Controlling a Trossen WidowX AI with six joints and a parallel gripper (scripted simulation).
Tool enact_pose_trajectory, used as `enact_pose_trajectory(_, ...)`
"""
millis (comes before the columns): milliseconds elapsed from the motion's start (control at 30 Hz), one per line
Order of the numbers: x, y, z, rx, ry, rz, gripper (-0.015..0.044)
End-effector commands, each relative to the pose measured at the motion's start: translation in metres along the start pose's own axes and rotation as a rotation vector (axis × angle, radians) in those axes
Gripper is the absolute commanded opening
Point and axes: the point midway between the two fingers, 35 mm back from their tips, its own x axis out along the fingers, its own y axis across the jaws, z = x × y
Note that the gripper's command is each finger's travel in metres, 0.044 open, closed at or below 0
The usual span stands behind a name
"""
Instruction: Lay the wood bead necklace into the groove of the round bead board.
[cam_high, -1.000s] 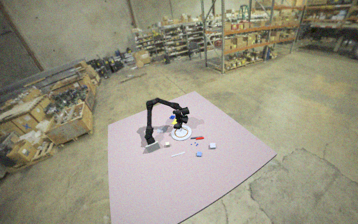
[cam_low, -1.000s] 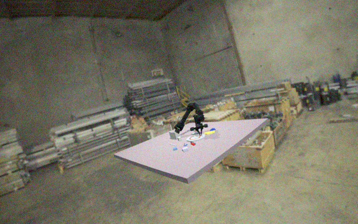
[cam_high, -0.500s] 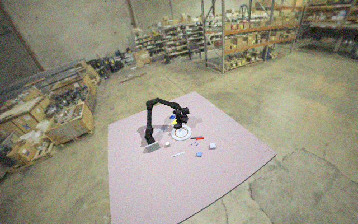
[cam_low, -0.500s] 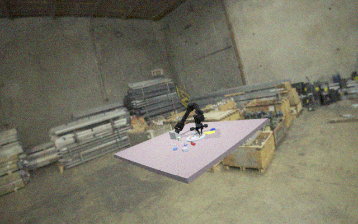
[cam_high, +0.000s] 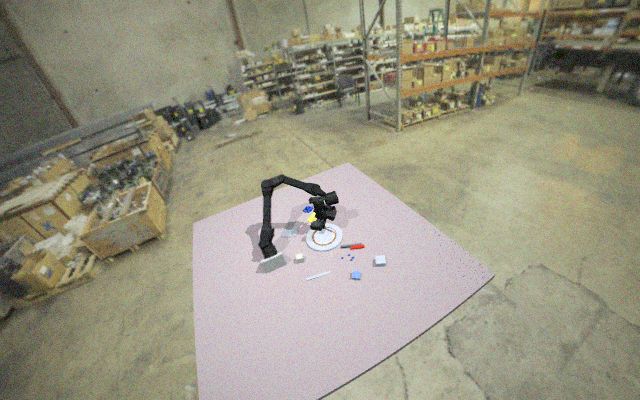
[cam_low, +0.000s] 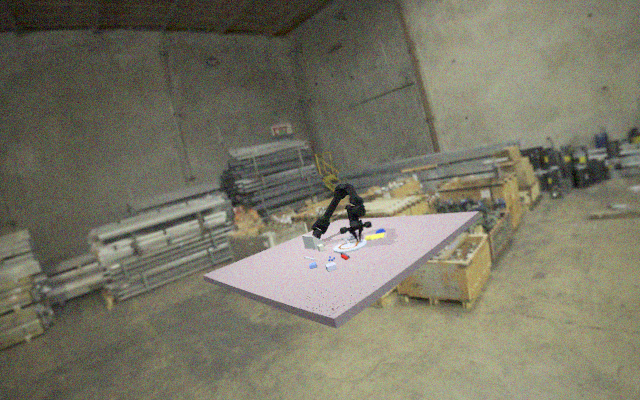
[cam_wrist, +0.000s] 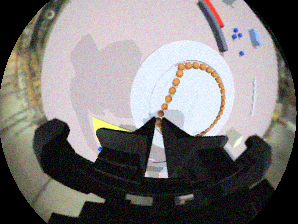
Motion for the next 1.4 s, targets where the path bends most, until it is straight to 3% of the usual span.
enact_pose_trajectory(0,-0.0001,0.0,-0.0002,-0.001,0.001,-0.001,0.0)
enact_pose_trajectory(1167,0.0025,0.0042,-0.0022,0.004,0.005,0.003,0.0)
enact_pose_trajectory(1367,-0.0011,0.0047,-0.0017,0.003,0.002,0.004,0.0157)
